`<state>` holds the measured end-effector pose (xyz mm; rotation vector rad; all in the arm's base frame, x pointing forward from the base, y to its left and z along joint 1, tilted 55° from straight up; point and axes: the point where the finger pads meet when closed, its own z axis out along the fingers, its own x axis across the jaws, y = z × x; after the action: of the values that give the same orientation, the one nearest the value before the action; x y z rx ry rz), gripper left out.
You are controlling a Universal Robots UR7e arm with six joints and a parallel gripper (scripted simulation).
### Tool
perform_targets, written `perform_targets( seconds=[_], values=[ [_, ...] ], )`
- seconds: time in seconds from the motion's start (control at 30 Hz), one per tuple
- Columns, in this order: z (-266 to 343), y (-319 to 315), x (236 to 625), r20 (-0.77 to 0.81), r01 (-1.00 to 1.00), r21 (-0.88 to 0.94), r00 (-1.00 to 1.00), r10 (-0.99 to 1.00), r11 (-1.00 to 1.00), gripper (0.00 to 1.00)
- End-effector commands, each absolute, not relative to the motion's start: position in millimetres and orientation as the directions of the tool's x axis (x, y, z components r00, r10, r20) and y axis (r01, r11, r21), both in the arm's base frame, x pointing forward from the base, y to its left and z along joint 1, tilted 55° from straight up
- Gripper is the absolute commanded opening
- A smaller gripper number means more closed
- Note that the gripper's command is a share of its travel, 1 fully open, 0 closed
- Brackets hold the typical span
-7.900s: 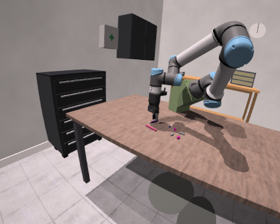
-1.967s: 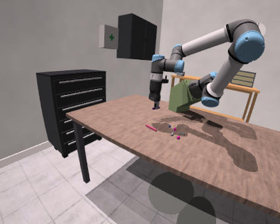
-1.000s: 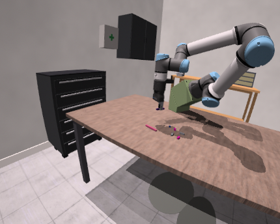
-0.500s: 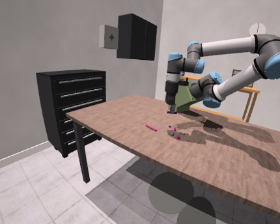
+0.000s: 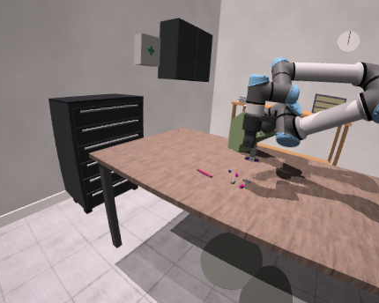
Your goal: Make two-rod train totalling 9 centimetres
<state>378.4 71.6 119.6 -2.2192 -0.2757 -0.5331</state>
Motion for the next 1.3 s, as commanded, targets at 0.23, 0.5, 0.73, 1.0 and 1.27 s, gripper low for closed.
perform_targets(
  seconds=[0.23,0.5,0.73,1.0,1.27],
  values=[
    [141.1,96.4,371.2,0.336,0.204,-0.746,0.937,-0.095,-0.633,0.24],
    [145.4,102.1,369.3,0.306,0.166,-0.760,0.944,-0.120,-0.629,0.24],
    [145.5,102.2,369.3,0.306,0.166,-0.760,0.944,-0.120,-0.629,0.24],
    [145.4,102.2,369.3,0.306,0.166,-0.760,0.944,-0.120,-0.629,0.24],
    [141.5,107.5,371.3,0.306,0.166,-0.760,0.945,-0.120,-0.629,0.24]
  ],
)
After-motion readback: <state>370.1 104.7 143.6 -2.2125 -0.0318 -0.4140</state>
